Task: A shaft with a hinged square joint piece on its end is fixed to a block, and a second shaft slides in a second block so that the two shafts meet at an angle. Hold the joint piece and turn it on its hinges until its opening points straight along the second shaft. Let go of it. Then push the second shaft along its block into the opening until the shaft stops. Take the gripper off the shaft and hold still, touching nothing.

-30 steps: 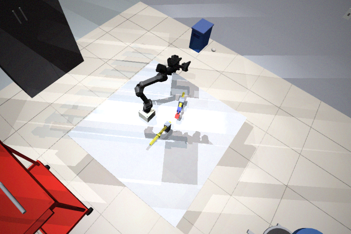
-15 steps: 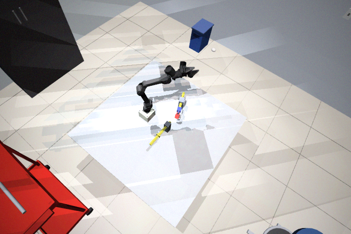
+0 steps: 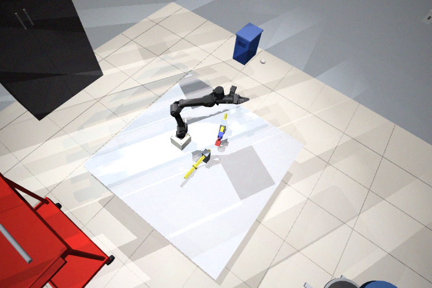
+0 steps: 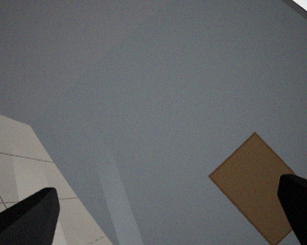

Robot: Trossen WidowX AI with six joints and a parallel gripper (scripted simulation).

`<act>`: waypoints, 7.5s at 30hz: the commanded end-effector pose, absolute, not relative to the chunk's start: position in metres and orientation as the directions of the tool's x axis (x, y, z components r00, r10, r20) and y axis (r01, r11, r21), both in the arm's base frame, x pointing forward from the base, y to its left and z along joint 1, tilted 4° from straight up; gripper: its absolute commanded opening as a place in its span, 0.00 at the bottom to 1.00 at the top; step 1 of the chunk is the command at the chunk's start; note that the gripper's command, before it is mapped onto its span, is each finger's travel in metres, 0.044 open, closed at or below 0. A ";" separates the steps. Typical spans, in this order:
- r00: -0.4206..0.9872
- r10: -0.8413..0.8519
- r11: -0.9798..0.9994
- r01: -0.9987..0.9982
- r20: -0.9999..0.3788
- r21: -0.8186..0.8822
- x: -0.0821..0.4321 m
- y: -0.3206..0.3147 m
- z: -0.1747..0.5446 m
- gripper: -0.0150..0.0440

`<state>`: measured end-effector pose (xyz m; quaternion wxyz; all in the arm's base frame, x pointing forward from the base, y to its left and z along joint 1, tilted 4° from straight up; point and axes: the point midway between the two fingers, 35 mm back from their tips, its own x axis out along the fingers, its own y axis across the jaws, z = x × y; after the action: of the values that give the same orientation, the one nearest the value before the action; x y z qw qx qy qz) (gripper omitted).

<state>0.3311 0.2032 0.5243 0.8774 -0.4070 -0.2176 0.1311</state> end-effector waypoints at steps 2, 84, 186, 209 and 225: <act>0.902 0.407 0.642 -0.174 0.140 -0.746 0.352 0.204 0.485 1.00; 0.091 0.035 0.996 -0.082 -0.995 0.027 0.290 0.059 0.117 1.00; 0.054 0.261 -0.159 -0.982 -0.964 -0.098 0.294 0.101 0.018 1.00; 0.054 0.262 -0.158 -0.983 -0.964 -0.098 0.295 0.109 -0.010 0.87; 0.054 0.262 -0.158 -0.983 -0.964 -0.098 0.295 0.109 -0.010 0.56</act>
<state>0.2955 0.1088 -0.0093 0.5340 -0.4914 0.3647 0.5833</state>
